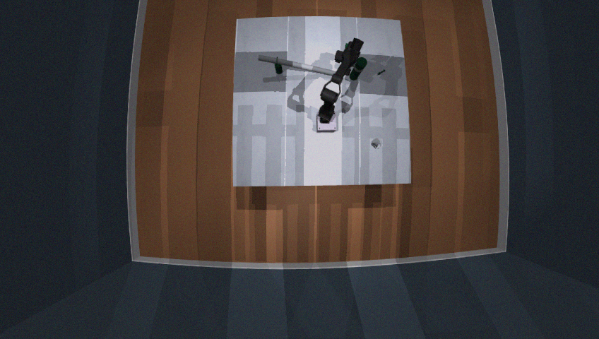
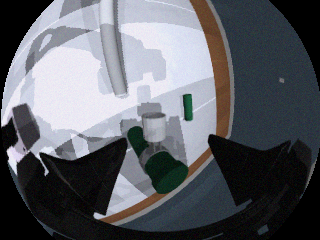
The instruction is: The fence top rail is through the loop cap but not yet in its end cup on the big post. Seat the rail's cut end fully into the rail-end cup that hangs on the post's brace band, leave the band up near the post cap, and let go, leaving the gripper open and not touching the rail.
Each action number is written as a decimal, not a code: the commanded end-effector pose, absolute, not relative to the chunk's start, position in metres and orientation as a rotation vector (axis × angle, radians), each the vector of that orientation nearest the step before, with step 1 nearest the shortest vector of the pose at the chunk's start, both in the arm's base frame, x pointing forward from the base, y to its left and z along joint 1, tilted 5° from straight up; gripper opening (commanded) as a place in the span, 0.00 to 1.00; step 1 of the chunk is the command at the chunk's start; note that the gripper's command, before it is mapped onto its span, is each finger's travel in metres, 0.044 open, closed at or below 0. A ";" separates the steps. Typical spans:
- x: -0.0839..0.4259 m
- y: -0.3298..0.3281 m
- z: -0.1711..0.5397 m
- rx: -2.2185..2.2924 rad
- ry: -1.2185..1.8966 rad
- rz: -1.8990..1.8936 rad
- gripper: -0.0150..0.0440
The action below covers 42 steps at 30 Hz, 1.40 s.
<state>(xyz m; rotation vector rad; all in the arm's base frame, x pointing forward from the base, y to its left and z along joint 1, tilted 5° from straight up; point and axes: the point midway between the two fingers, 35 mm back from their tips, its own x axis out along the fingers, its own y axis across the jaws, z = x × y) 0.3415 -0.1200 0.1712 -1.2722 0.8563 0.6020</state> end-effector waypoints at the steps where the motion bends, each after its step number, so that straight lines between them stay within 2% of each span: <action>1: 0.342 -0.118 0.143 -1.271 0.859 0.619 1.00; 42: 0.374 -0.121 0.092 -1.271 0.857 0.617 1.00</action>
